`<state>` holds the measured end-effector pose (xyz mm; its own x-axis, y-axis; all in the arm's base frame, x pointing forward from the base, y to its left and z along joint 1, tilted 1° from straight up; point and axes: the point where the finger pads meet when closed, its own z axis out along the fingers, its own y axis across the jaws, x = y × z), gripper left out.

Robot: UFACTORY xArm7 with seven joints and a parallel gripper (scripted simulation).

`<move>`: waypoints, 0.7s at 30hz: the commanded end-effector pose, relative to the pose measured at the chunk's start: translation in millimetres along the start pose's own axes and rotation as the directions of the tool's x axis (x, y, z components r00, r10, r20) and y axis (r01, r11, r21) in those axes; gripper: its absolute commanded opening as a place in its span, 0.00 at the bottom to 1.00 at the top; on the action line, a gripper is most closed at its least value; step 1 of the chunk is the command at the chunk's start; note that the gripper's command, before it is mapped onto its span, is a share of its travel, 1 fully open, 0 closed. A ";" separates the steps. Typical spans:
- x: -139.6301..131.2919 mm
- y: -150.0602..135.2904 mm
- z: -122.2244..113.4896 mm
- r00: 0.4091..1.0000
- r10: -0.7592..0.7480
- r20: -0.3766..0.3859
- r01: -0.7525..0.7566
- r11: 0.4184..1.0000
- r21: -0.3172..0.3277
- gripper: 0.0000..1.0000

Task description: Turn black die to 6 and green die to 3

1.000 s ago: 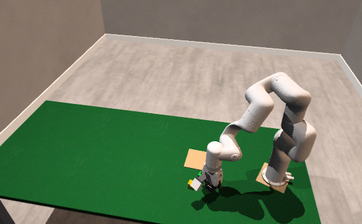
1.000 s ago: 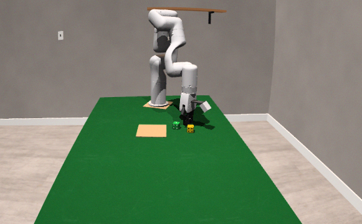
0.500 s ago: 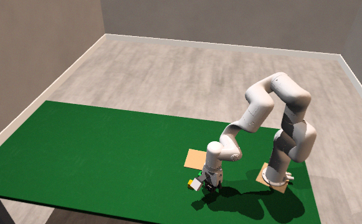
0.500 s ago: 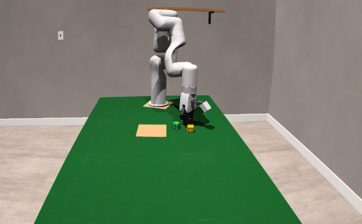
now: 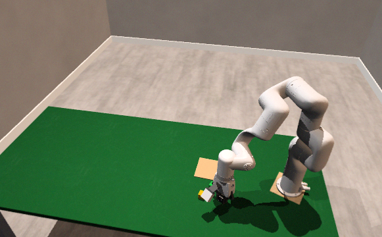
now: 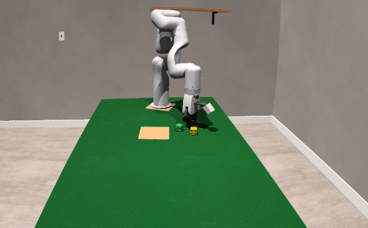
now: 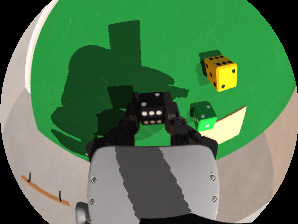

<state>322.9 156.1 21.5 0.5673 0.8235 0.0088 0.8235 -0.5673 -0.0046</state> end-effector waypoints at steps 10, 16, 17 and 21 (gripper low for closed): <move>1.1 0.6 -35.7 1.000 0.000 -0.003 0.000 1.000 -0.002 0.27; 1.0 0.5 -79.7 1.000 0.000 -0.003 0.000 1.000 -0.002 0.27; 0.9 0.5 -85.5 1.000 0.000 -0.003 0.000 1.000 -0.002 0.27; 0.9 0.5 -99.3 1.000 0.000 -0.003 0.000 1.000 -0.002 0.27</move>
<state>325.3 155.8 97.2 0.5677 0.8231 0.0144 0.8232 -0.5678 -0.0020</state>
